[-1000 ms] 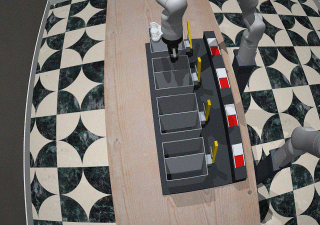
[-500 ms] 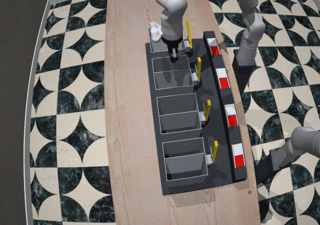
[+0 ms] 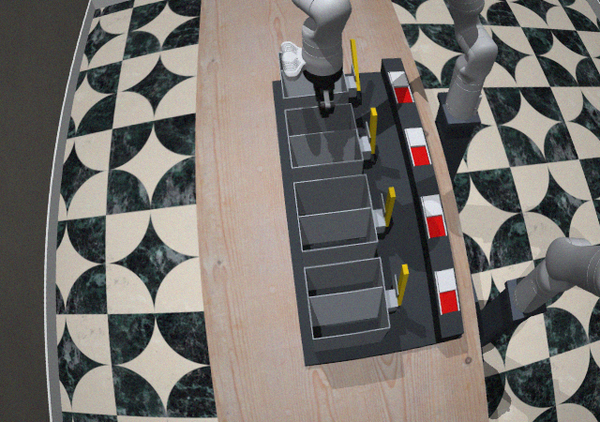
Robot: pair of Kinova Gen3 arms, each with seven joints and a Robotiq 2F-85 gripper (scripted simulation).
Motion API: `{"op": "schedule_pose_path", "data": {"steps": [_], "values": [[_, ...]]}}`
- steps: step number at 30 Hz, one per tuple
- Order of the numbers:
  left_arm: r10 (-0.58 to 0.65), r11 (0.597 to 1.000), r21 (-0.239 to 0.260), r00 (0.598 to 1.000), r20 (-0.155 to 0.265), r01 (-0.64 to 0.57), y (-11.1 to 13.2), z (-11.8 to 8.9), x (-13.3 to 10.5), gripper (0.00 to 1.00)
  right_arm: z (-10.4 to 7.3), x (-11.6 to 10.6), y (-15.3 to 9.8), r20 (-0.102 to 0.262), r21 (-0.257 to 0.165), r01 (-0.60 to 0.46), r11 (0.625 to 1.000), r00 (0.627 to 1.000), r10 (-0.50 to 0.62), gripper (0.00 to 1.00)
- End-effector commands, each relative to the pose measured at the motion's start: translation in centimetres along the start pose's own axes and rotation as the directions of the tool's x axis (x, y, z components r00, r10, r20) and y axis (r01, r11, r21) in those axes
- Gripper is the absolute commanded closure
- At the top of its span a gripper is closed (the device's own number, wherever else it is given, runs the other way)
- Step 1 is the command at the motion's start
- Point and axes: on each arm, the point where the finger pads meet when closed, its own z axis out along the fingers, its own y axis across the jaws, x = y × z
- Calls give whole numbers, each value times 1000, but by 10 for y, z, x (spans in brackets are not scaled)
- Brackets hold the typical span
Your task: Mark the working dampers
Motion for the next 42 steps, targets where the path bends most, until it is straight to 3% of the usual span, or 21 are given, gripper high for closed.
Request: {"op": "schedule_pose_path", "data": {"steps": [1,25,38,42], "values": [[0,1000,0,1000,2,0,0,-1,0,2,-1,0,0,-2,1,0,1000,1000,0,566],[0,1000,0,1000,2,0,0,-1,0,2,0,-6,1,-2,7,0,1000,1000,0,566],[0,1000,0,1000,2,0,0,-1,0,2,19,-101,18,-2,105,-2,994,1000,2,566],[0,1000,0,1000,2,0,0,-1,0,2,21,-109,20,-2,113,-2,994,1000,2,566]]}}
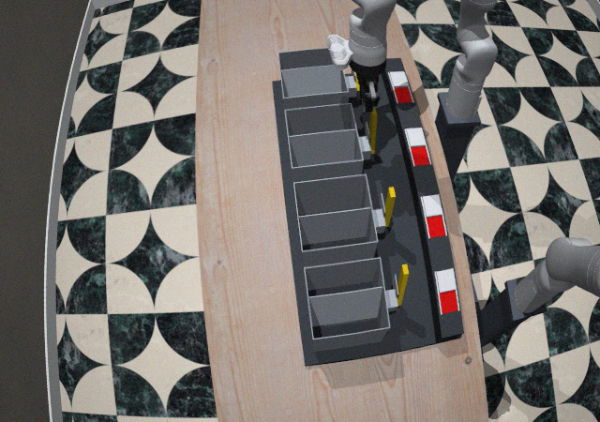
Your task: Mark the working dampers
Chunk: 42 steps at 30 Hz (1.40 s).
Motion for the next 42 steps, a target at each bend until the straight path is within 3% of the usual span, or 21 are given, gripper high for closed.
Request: {"op": "schedule_pose_path", "data": {"steps": [1,25,42], "values": [[0,1000,0,1000,2,0,0,-1,0,2,1,-17,3,-11,30,5,1000,1000,-5,566],[0,1000,0,1000,2,0,0,-1,0,2,3,-18,3,-11,31,6,999,1000,-5,566],[0,1000,0,1000,2,0,0,-1,0,2,21,-18,3,-10,33,7,999,1000,-7,566]]}}
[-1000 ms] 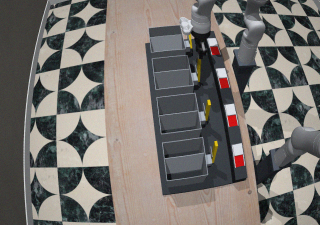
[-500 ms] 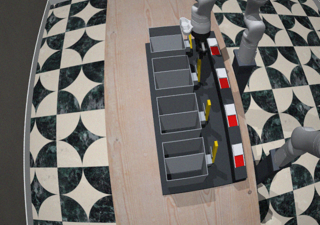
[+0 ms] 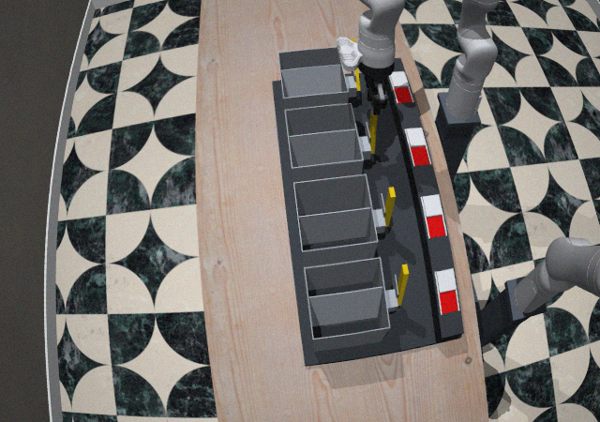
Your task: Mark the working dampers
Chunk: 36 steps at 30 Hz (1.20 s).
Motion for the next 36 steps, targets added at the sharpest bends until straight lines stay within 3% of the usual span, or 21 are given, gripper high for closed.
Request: {"op": "schedule_pose_path", "data": {"steps": [1,23,36], "values": [[0,1000,0,1000,2,0,0,-1,0,2,6,0,0,-1,0,0,1000,1000,0,566],[0,1000,0,1000,2,0,0,-1,0,2,43,0,0,-1,0,0,1000,1000,0,566],[0,1000,0,1000,2,0,0,-1,0,2,51,0,0,-1,0,0,1000,1000,0,566]]}}
